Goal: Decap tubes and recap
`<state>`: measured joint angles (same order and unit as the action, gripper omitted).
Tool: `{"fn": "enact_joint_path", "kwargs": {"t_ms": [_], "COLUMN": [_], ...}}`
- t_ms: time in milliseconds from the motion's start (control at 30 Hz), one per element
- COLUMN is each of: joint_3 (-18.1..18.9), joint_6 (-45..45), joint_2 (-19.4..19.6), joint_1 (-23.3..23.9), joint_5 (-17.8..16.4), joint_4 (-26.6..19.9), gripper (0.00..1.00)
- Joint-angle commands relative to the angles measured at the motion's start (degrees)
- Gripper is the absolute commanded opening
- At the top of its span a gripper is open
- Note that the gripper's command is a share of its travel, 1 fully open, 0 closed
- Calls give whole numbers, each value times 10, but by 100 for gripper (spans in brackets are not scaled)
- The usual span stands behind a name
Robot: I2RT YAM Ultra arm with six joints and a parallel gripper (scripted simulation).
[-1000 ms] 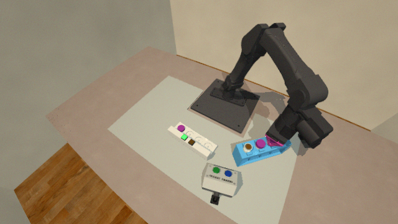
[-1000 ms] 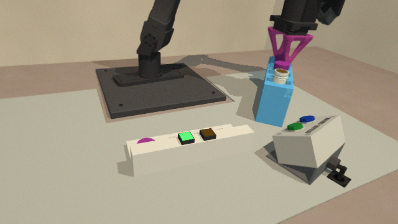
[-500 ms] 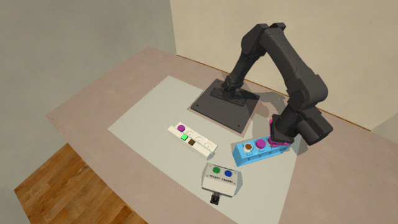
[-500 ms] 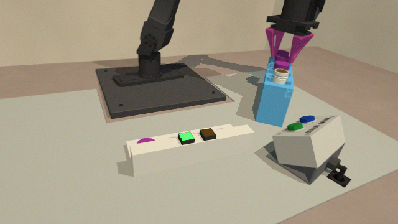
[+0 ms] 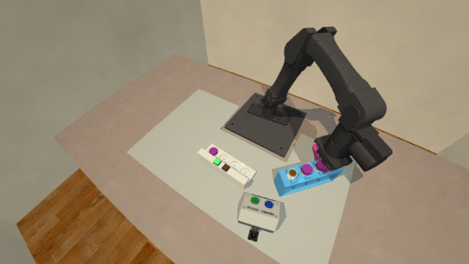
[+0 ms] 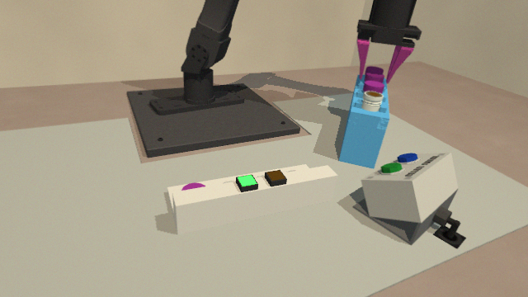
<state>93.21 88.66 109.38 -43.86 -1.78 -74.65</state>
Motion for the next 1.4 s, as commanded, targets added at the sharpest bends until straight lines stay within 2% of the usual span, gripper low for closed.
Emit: {"fn": "enact_joint_path", "kwargs": {"t_ms": [0,233,267,733,933,1000,1367], "joint_3": [2,0,0,0,-1,-1,-1], "joint_6": [103,114,114,114,-58,-58,-373], "joint_2": [-4,-4,-4,-4,-4,-4,-4], "joint_1": [0,0,0,0,0,0,0], "joint_5": [0,0,0,0,0,0,0], "joint_4": [0,2,2,2,2,2,3], "gripper": [49,49,0,0,0,0,0]}}
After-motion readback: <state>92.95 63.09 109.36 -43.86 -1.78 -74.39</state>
